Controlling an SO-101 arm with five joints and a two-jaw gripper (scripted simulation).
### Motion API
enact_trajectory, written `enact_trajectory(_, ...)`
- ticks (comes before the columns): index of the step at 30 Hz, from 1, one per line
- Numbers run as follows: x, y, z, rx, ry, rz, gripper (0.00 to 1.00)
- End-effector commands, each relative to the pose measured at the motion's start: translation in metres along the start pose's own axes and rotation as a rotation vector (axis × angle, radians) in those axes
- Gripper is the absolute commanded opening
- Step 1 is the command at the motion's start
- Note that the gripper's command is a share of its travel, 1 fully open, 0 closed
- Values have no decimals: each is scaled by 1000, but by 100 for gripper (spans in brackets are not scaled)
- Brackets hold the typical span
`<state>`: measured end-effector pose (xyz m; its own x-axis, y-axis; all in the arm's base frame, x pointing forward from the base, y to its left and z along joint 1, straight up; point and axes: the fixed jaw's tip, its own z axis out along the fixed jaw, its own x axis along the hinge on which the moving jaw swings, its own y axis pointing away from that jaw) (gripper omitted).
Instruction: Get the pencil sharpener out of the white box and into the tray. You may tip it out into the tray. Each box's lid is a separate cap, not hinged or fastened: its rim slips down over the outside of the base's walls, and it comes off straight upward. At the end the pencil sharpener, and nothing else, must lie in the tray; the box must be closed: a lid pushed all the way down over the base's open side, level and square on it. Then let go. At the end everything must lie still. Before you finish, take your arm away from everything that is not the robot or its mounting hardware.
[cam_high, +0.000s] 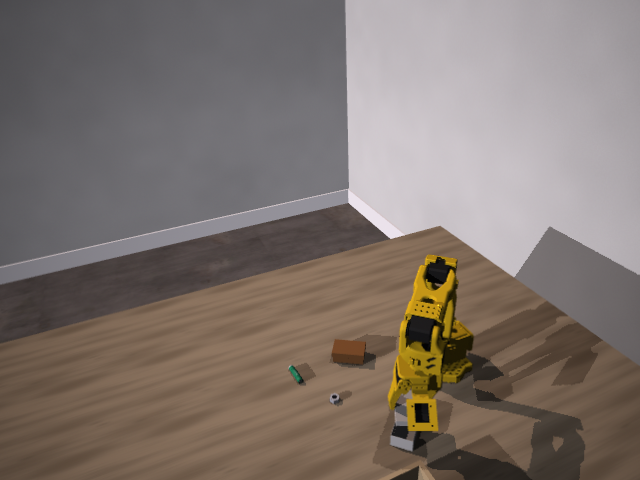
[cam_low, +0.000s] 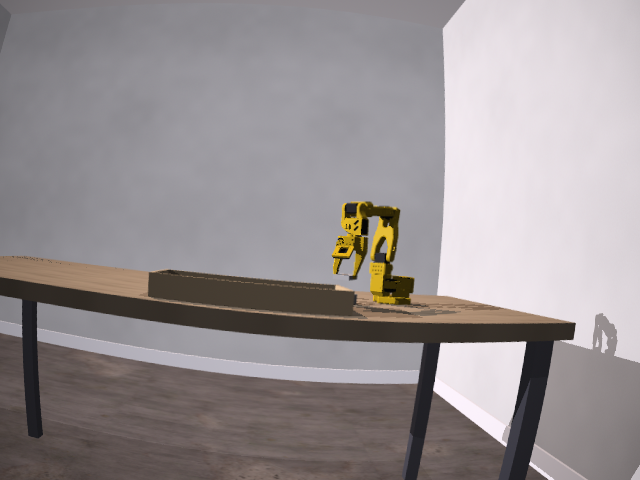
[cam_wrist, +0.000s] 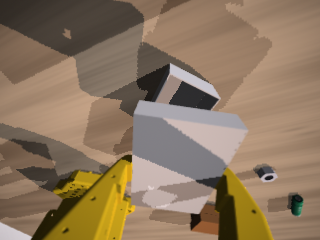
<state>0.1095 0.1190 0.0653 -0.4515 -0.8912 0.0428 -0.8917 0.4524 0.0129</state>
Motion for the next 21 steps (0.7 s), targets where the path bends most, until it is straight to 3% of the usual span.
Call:
enact_trajectory(1, -7, 0, -5, 12, -43, 22, 23)
enact_trajectory(21, -9, 0, -5, 10, -44, 109, 23)
